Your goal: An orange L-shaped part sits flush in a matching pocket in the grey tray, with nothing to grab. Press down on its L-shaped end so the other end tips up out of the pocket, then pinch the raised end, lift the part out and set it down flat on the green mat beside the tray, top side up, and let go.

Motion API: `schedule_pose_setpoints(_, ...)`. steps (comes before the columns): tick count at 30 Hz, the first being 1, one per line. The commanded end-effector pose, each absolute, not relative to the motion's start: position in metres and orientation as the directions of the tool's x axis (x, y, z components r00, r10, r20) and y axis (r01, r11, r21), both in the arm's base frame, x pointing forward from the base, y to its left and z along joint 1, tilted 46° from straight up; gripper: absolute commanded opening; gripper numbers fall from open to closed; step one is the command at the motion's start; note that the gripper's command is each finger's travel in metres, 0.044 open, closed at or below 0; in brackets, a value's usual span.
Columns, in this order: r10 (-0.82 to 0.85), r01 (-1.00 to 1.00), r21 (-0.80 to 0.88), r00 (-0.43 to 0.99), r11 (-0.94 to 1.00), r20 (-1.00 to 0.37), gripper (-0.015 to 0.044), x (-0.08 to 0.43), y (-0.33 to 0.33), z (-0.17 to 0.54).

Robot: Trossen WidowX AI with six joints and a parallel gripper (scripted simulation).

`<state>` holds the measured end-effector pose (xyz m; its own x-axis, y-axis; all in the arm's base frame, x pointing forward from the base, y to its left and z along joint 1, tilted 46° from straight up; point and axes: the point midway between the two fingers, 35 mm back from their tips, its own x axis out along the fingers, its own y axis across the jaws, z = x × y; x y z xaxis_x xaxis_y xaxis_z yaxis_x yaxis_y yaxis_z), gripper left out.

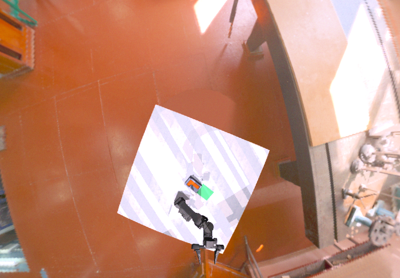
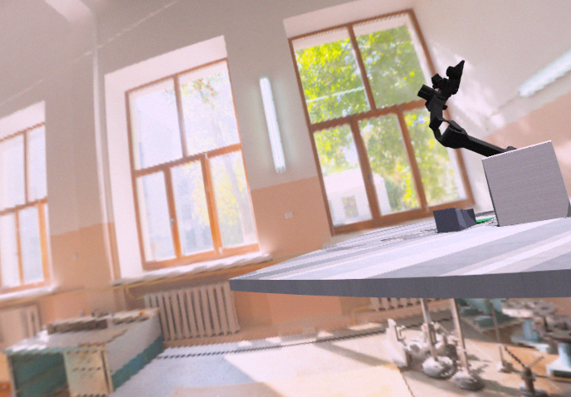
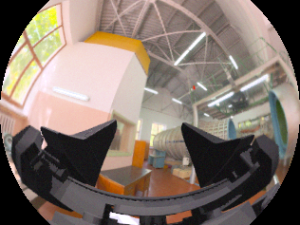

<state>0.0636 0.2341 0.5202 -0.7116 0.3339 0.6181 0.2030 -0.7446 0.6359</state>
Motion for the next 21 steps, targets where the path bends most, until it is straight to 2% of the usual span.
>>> schedule_pose_setpoints(1,0.328,0.206,0.634,-0.714,-0.746,0.618,0.0374,0.062,0.233,0.521)
schedule_pose_setpoints(8,0.214,0.286,0.587,-0.74,-0.758,0.638,0.019,0.034,0.21,0.53)
schedule_pose_setpoints(9,0.2,0.305,0.587,-0.741,-0.75,0.641,0.018,0.031,0.204,0.533)
schedule_pose_setpoints(16,0.05,0.378,0.508,-0.764,-0.774,0.643,0.018,-0.005,0.167,0.542)
schedule_pose_setpoints(21,-0.161,0.543,0.463,-0.753,-0.701,0.639,0.018,-0.042,0.119,0.555)
